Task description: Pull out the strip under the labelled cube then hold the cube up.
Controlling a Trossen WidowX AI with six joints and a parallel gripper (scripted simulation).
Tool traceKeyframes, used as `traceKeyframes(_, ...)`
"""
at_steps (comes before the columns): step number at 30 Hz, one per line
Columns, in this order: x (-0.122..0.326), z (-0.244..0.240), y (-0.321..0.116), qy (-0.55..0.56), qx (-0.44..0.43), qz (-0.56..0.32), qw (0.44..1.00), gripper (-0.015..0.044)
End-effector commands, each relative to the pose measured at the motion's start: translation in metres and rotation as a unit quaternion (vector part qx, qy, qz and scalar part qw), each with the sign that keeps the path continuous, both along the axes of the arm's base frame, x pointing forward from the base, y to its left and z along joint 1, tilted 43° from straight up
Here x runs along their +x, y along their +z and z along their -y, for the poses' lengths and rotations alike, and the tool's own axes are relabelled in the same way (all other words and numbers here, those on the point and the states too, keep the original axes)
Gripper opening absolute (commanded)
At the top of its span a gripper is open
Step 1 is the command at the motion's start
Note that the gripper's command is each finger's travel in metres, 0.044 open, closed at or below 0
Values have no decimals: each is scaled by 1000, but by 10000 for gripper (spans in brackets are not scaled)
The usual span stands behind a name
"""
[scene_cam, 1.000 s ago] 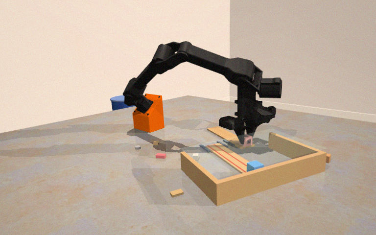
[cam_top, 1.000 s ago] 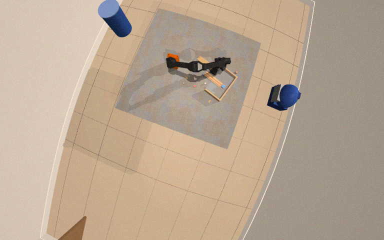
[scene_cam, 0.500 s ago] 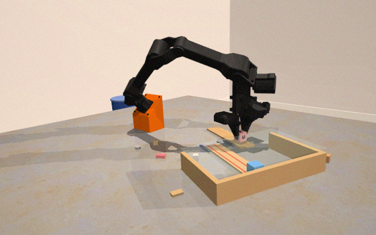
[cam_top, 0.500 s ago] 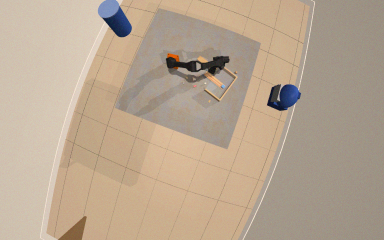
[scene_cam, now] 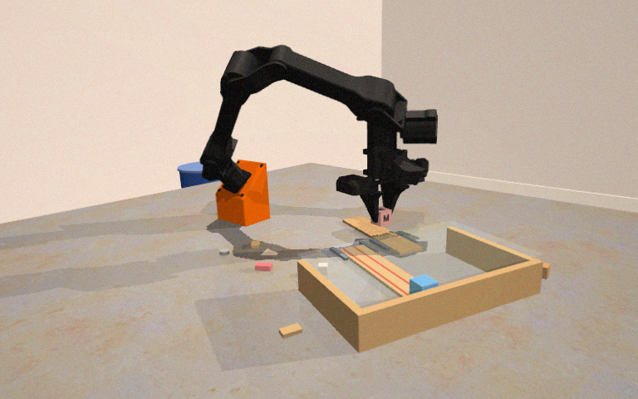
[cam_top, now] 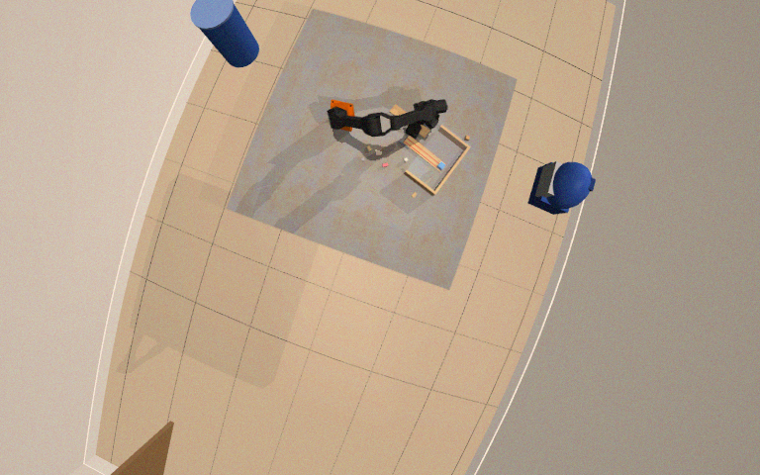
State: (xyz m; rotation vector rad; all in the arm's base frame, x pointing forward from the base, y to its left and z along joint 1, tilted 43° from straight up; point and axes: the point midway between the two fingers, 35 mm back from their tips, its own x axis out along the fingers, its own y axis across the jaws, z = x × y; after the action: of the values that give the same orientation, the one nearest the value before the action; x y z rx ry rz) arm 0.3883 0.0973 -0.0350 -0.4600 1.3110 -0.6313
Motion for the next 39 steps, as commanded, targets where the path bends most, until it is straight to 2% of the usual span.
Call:
traceKeyframes(1,-10,1,2,-2,2,-1,1000,0)
traceKeyframes(26,-92,23,6,-2,2,-4,1000,0)
traceKeyframes(39,-99,0,32,-2,2,-4,1000,0)
